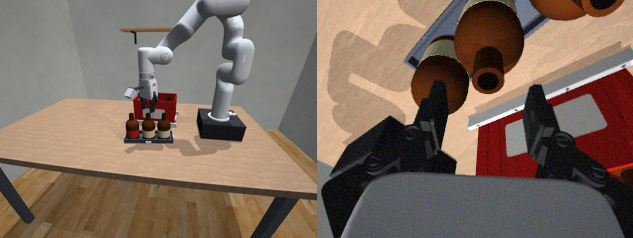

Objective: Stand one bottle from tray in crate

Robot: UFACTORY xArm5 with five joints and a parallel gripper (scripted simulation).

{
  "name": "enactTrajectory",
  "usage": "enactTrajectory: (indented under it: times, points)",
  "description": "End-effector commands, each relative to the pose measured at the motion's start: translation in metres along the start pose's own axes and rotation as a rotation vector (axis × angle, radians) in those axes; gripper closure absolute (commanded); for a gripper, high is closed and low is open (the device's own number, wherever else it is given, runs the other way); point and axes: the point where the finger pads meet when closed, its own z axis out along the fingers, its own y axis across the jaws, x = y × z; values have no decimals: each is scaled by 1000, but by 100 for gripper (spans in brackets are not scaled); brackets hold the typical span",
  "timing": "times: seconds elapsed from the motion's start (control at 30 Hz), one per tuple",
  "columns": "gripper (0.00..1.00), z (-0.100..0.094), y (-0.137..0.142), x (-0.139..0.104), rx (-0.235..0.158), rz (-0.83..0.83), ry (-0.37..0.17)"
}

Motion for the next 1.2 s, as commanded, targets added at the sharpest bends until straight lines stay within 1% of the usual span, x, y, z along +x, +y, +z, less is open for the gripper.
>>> enactTrajectory:
  times: [0.0,0.53,0.8,1.17]
  points:
    - [35,-1,1,1,-2,0,3]
    - [35,2,1,1,-2,0,3]
    - [35,7,1,1,-2,0,3]
    - [35,20,1,1,-2,0,3]
